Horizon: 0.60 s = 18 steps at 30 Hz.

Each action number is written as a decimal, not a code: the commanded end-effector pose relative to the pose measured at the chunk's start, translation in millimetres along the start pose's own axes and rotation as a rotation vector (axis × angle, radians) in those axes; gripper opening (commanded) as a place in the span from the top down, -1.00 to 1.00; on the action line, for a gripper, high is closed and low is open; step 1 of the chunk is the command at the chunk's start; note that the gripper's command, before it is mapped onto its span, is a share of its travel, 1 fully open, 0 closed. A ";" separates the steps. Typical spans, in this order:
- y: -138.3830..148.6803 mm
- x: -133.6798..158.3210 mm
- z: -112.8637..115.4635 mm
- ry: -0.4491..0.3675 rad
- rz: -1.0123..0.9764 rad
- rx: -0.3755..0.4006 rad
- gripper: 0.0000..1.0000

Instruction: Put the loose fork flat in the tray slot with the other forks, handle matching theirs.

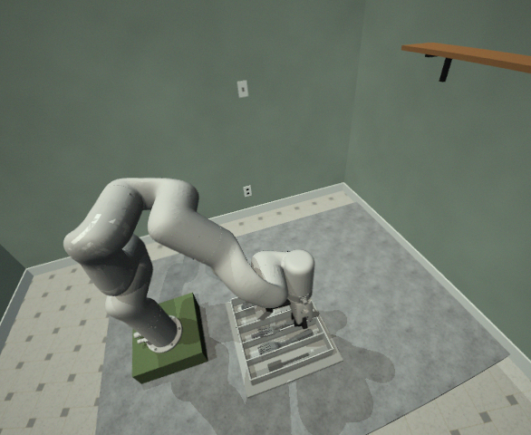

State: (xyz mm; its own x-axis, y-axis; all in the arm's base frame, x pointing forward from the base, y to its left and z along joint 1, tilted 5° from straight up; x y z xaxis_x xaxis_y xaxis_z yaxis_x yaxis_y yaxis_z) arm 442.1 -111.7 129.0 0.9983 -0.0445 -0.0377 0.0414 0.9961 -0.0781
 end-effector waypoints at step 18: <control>-0.6 1.2 -29.3 -0.004 0.007 0.000 0.87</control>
State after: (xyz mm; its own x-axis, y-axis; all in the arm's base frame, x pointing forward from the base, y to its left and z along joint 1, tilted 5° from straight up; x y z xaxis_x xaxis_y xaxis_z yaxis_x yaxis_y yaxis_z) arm 440.9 -113.5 107.4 0.9986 -0.0369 -0.0387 0.0339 0.9964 -0.0771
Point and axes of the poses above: the point where the finger pads meet when closed, its own z axis back along the fingers, its own y axis across the jaws, x = y × z, the point moved 6 cm from there along z, back along the fingers, and after that the axes turned 3 degrees about -z, right-handed, at the moved point
